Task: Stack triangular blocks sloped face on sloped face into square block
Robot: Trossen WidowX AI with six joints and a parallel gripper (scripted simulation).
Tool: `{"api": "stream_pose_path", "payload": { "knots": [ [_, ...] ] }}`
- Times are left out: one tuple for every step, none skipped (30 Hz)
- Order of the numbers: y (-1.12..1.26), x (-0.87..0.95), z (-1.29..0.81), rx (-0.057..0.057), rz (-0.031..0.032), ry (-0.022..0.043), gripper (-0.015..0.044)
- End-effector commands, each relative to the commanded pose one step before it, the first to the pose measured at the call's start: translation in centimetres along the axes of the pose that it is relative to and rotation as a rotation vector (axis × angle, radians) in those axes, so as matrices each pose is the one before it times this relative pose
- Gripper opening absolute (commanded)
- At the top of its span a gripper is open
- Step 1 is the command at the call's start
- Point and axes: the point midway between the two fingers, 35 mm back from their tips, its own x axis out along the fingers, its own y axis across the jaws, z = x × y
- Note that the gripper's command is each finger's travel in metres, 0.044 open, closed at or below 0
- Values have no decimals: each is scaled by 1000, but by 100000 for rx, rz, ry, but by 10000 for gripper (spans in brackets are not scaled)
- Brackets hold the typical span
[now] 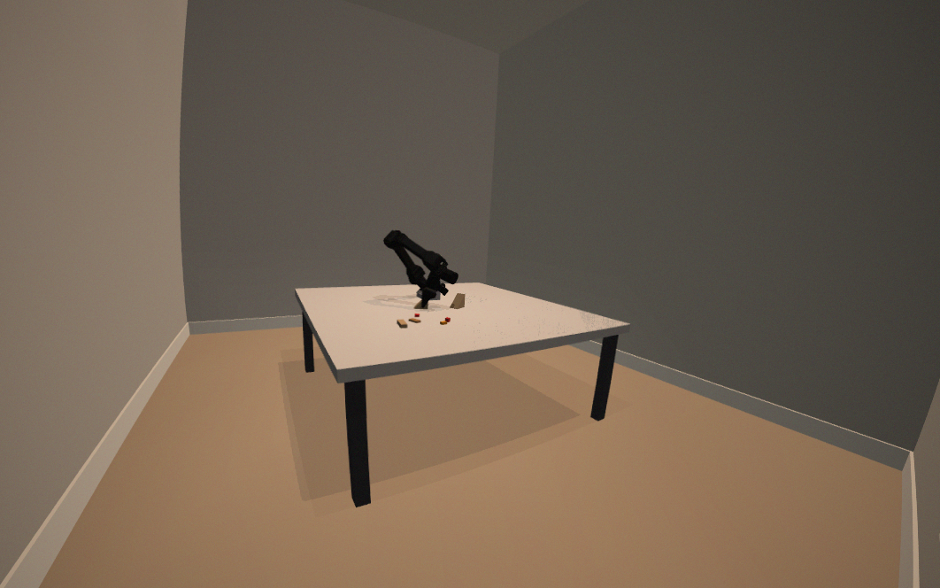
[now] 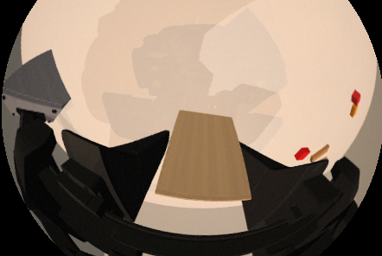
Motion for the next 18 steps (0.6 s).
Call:
{"api": "stream_pose_path", "payload": {
  "knots": [
    [-29, 34, -18, -159, -378, 188, 223],
    [0, 0, 0, 0, 0, 0, 217],
    [0, 0, 0, 0, 0, 0, 210],
    [0, 0, 0, 0, 0, 0, 203],
    [0, 0, 0, 0, 0, 0, 197],
    [0, 0, 0, 0, 0, 0, 190],
    [0, 0, 0, 0, 0, 0, 183],
    [0, 0, 0, 0, 0, 0, 177],
    [0, 0, 0, 0, 0, 0, 170],
    [0, 0, 0, 0, 0, 0, 144],
    [0, 0, 0, 0, 0, 0, 118],
    [0, 0, 0, 0, 0, 0, 91],
    [7, -66, -23, 14, 58, -17, 65],
    [17, -166, -59, 37, 146, -39, 39],
    [7, -67, -24, 15, 58, -13, 12],
    [0, 0, 0, 0, 0, 0, 0],
    [0, 0, 0, 0, 0, 0, 0],
    [14, 25, -28, -85, 36, -496, 0]
  ]
}}
